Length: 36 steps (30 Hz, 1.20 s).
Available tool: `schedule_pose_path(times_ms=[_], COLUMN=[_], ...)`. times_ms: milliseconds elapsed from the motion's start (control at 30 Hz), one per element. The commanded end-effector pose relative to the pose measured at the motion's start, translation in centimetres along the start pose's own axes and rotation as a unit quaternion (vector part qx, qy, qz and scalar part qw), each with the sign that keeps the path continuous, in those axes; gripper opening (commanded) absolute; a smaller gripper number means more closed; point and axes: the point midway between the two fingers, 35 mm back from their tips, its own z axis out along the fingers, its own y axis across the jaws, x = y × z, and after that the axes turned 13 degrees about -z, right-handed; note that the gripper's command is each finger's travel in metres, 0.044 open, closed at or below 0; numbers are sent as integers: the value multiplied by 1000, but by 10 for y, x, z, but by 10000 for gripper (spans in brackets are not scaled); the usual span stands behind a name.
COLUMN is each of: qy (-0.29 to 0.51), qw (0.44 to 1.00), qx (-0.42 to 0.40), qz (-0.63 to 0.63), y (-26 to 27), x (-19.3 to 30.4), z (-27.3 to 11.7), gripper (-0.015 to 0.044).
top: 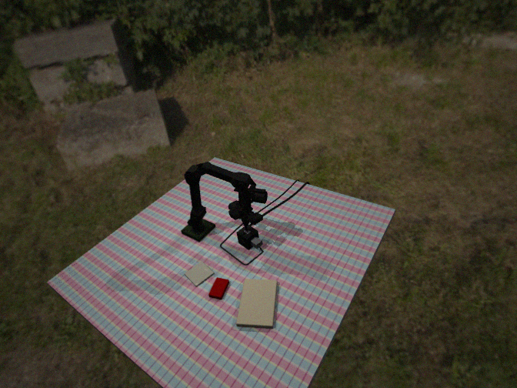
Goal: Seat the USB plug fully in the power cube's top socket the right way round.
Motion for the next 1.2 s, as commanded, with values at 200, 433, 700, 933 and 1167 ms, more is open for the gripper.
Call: schedule_pose_path(times_ms=[200, 433, 700, 933, 1167], qy=[-2, -2, -2, -2, -2], qw=[1000, 1000, 1000, 1000, 1000], qx=[-1, -1, -1, -1, -1], qz=[3, 3, 3, 3, 3], y=[1, 1, 1, 1, 1], x=[0, 0, 0, 0, 0], z=[1, 2, 3, 4, 5], gripper=[0, 0, 0, 0, 0])
